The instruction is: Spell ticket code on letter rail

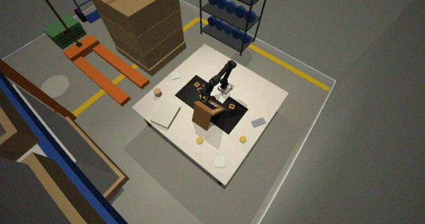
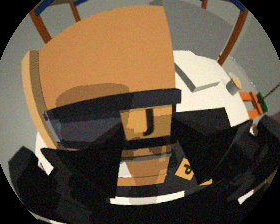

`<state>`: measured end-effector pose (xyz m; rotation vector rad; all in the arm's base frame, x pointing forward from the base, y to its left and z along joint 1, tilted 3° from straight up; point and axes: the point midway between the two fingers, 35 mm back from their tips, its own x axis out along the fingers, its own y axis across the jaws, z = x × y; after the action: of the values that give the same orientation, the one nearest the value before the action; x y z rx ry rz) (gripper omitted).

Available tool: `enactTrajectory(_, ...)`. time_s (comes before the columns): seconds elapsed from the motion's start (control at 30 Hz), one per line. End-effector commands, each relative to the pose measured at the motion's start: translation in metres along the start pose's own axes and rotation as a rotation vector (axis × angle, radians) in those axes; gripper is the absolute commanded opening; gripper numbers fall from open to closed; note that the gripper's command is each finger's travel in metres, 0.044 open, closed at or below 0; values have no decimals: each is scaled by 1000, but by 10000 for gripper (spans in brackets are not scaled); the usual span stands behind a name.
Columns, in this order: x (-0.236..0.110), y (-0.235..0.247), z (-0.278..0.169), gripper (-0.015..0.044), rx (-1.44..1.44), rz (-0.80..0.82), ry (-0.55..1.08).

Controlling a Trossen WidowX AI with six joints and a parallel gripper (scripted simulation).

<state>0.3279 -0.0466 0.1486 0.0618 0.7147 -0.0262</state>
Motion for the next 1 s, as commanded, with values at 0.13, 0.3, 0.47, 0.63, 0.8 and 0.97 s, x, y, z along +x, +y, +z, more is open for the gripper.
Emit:
enactTrajectory(0.13,1,4,-2,0,4,-2,4)
enactTrajectory(0.3,1,7,-2,0,5,-2,4)
enactTrajectory(0.47,1,10,-2,0,5,-2,4)
enactTrajectory(0.63,1,12,-2,0,5,-2,4)
enactTrajectory(0.8,1,15,-2,0,5,-2,4)
enactTrajectory(0.97,1,17,-2,0,5,-2,3)
